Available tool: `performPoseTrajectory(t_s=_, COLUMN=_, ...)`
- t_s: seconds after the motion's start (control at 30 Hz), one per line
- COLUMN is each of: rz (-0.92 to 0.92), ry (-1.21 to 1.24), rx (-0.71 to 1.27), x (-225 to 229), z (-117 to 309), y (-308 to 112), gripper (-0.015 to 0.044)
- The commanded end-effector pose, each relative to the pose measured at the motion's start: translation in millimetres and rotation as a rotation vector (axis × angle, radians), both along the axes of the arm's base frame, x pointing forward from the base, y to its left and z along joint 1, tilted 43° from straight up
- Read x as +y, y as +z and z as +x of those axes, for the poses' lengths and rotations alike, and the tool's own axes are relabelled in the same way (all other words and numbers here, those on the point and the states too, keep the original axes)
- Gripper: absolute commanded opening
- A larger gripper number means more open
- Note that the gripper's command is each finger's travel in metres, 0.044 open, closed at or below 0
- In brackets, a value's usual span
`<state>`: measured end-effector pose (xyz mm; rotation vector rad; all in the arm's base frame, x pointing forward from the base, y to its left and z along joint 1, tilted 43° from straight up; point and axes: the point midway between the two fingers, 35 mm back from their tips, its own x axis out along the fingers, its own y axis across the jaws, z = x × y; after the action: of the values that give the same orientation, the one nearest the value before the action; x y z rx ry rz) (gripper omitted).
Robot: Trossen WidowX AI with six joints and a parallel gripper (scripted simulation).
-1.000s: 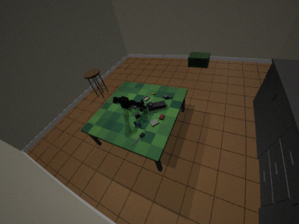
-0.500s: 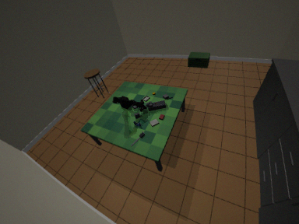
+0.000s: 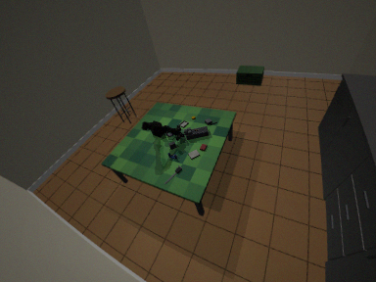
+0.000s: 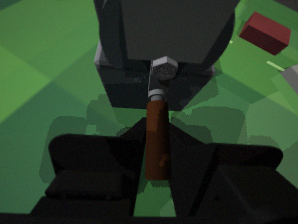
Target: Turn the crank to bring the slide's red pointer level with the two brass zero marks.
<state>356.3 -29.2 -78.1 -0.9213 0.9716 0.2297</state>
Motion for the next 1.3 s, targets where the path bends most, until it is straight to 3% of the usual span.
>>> performPoseTrajectory(t_s=0.0, rz=0.010, ry=0.014, rx=0.021, x=5.2, z=-5.3, y=-5.5, gripper=0.0000)
performPoseTrajectory(t_s=1.27, rz=0.010, ry=0.014, rx=0.021, x=7.8, z=-7.1, y=-6.2, gripper=0.0000)
